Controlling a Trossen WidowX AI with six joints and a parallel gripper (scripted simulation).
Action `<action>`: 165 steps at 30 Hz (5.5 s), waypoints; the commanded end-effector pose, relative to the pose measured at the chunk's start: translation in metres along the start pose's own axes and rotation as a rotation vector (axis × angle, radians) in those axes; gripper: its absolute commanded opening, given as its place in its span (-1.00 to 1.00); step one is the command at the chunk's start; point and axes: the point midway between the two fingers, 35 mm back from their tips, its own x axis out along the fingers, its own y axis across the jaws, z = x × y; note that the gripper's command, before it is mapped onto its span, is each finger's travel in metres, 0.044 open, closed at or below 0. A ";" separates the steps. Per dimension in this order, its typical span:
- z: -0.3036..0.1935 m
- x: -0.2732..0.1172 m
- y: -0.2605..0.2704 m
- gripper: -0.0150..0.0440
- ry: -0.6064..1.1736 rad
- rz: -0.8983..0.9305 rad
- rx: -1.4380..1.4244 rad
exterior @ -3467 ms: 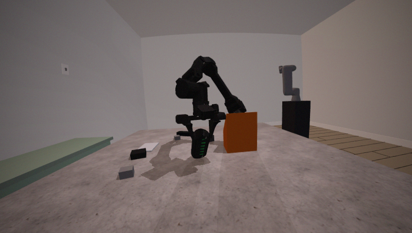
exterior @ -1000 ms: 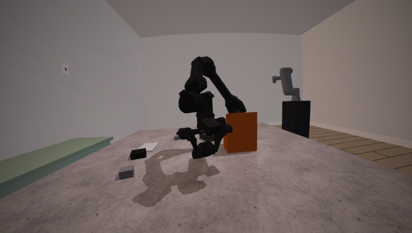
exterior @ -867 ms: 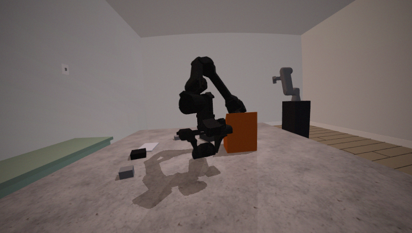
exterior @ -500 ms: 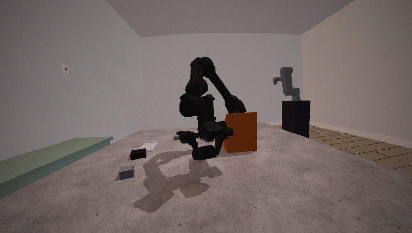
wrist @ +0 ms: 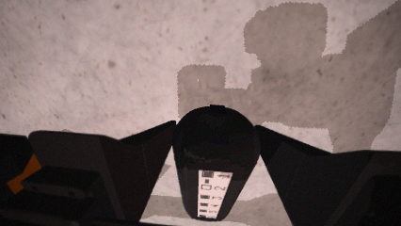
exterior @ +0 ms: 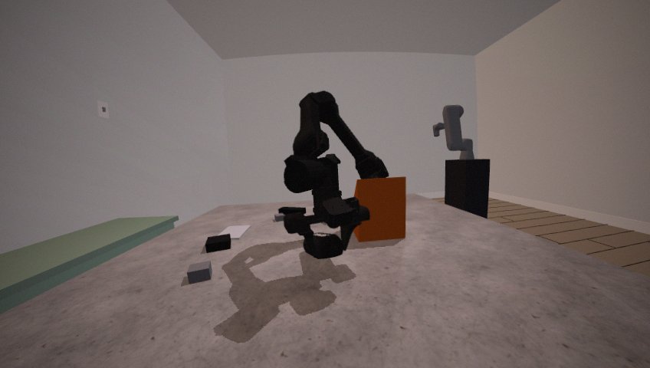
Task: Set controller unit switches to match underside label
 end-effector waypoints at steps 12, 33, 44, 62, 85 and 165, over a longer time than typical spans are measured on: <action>0.001 0.013 0.000 0.65 0.013 0.000 -0.002; 0.004 0.030 0.000 0.65 0.013 0.000 -0.001; 0.005 0.034 0.000 0.65 0.011 0.001 0.000; 0.000 0.028 -0.001 1.00 0.004 0.003 0.002; -0.054 -0.007 0.001 1.00 0.007 0.005 0.002; -0.001 -0.039 -0.003 1.00 -0.001 0.048 -0.214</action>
